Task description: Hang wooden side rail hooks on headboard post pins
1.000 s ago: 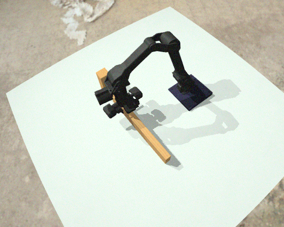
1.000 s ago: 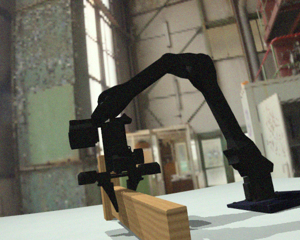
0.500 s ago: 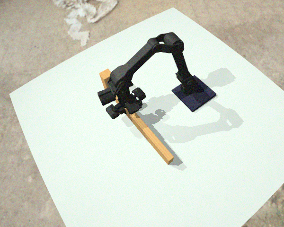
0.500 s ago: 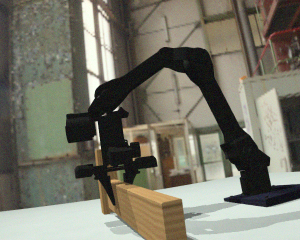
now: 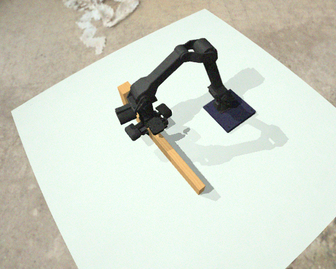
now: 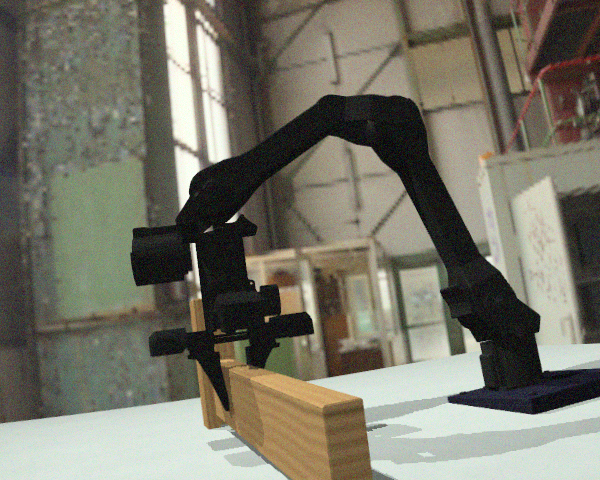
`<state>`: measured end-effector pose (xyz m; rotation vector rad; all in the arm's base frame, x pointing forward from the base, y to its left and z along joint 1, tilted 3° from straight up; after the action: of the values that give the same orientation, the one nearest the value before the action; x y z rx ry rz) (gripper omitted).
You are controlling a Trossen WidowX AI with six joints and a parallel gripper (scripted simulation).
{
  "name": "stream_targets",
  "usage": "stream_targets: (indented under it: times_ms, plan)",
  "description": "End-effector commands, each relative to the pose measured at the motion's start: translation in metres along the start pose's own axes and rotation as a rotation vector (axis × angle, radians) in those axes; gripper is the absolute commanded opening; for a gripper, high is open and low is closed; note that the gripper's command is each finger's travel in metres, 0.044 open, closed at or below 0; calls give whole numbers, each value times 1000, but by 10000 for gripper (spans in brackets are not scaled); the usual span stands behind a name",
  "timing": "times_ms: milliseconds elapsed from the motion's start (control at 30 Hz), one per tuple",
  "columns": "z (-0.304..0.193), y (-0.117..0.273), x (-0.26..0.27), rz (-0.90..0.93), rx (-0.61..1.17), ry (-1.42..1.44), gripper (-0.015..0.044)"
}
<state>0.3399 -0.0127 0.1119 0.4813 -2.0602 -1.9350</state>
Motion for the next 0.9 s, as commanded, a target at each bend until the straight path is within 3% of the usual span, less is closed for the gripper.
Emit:
stream_targets:
  times_ms: [0, 867]
  plan:
    - [-1, 1, 0, -6, 4, 0, 0]
    - [-4, 2, 1, -6, 4, 0, 0]
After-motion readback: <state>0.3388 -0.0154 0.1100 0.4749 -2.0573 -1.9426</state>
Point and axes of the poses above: the point midway between the two fingers, 35 mm back from their tips, its own y axis back along the fingers, its own x axis across the jaws, z = x × y, the point moved 3 cm from there along y, back along the fingers, and after that the axes turned 15 degrees about y, right-handed, at the moved point
